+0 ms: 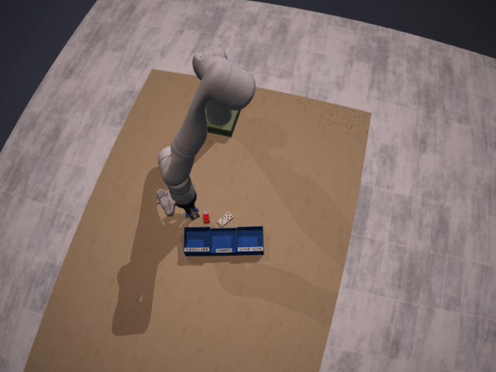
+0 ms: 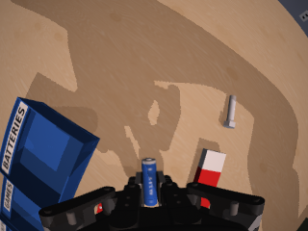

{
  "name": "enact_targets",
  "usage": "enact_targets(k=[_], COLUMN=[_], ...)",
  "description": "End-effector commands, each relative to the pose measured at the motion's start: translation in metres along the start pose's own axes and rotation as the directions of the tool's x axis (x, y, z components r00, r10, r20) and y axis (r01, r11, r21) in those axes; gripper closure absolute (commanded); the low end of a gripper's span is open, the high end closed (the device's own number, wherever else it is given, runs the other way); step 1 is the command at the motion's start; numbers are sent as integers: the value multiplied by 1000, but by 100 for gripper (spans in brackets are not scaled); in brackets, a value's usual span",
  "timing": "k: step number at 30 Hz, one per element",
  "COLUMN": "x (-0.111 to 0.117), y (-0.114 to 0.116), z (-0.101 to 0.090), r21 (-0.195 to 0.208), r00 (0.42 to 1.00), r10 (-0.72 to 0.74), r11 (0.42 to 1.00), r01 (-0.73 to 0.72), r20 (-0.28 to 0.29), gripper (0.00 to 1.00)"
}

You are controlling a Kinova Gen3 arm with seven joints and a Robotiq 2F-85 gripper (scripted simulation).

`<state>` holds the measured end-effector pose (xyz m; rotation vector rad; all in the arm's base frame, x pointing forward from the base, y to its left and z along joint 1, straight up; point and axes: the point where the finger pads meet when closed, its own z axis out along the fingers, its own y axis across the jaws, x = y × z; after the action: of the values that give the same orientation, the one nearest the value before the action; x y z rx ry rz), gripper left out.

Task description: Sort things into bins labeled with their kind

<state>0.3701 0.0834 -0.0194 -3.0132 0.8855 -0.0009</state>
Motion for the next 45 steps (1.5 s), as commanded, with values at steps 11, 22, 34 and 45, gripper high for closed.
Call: enact_targets(k=[11, 22, 34, 45], x=[0, 0, 0, 0], y=[0, 0, 0, 0], z=[-7, -40, -60, -60], r21=[1, 1, 1, 1], r00=[1000, 1000, 1000, 1000], r10=[0, 0, 0, 0], r11=[1000, 1000, 1000, 1000], r01=[0, 0, 0, 0], r20=[-1, -1, -1, -1], gripper=[91, 91, 91, 91])
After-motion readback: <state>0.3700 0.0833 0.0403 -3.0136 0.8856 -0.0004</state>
